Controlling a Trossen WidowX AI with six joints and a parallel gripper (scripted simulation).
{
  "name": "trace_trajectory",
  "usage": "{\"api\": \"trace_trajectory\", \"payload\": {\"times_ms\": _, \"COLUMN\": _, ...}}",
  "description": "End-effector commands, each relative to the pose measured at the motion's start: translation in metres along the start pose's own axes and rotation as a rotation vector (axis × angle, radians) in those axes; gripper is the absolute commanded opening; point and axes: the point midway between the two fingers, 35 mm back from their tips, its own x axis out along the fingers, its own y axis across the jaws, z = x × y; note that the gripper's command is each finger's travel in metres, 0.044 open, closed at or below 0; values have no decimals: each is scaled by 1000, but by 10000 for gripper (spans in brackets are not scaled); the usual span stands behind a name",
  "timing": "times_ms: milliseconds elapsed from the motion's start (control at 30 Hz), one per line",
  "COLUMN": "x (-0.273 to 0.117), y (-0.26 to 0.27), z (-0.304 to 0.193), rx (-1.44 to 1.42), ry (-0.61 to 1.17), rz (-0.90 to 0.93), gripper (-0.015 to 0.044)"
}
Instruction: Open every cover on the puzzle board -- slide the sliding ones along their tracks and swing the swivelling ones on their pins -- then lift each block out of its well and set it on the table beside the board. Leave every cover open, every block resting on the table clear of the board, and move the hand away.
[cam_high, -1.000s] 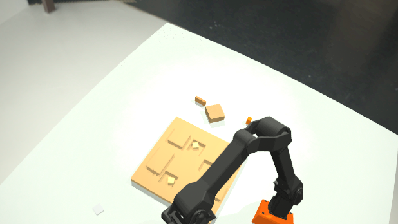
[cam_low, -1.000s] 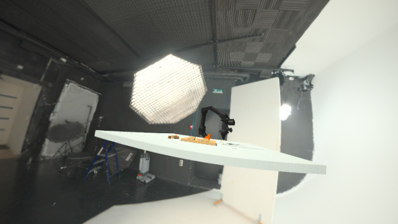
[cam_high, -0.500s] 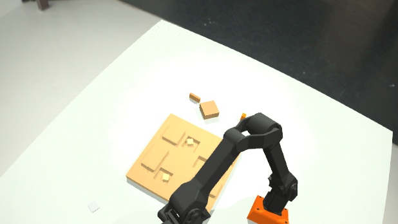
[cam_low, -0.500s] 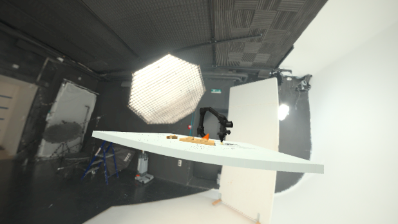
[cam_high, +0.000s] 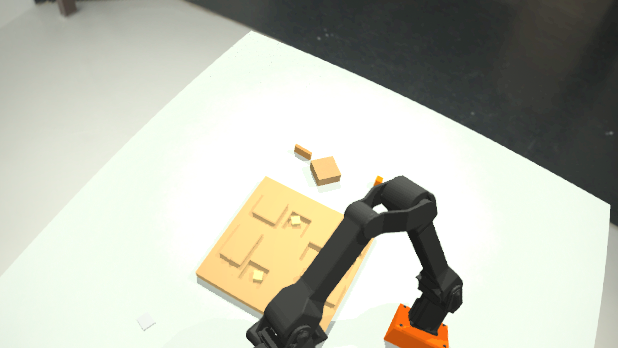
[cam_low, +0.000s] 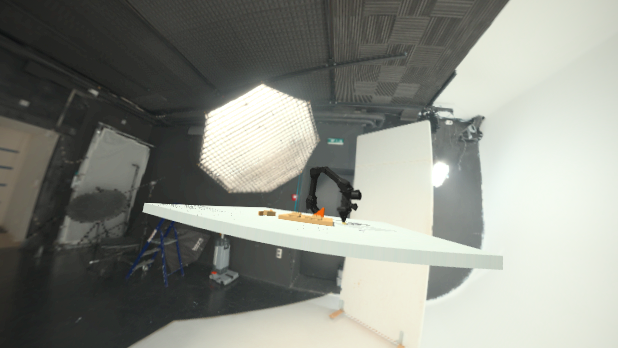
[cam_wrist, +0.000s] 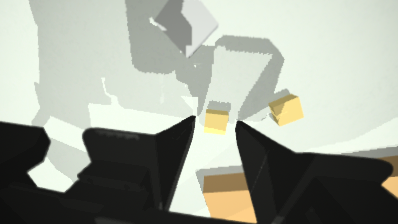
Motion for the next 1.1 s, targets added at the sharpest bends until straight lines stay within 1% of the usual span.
{"api": "trace_trajectory", "payload": {"times_ms": 0, "x": -1, "y": 0, "z": 0, "rx": 0, "ry": -1, "rz": -1, "gripper": 290}}
{"api": "trace_trajectory", "payload": {"times_ms": 167, "x": -1, "y": 0, "z": 0, "rx": 0, "ry": -1, "rz": -1, "gripper": 421}}
{"api": "trace_trajectory", "payload": {"times_ms": 200, "x": -3, "y": 0, "z": 1, "rx": 0, "ry": -1, "rz": -1, "gripper": 440}}
{"api": "trace_trajectory", "payload": {"times_ms": 933, "x": -72, "y": 1, "z": 0, "rx": -8, "ry": 4, "rz": -3, "gripper": 440}}
{"api": "trace_trajectory", "payload": {"times_ms": 1067, "x": -77, "y": 1, "z": 0, "rx": -8, "ry": 5, "rz": -3, "gripper": 440}}
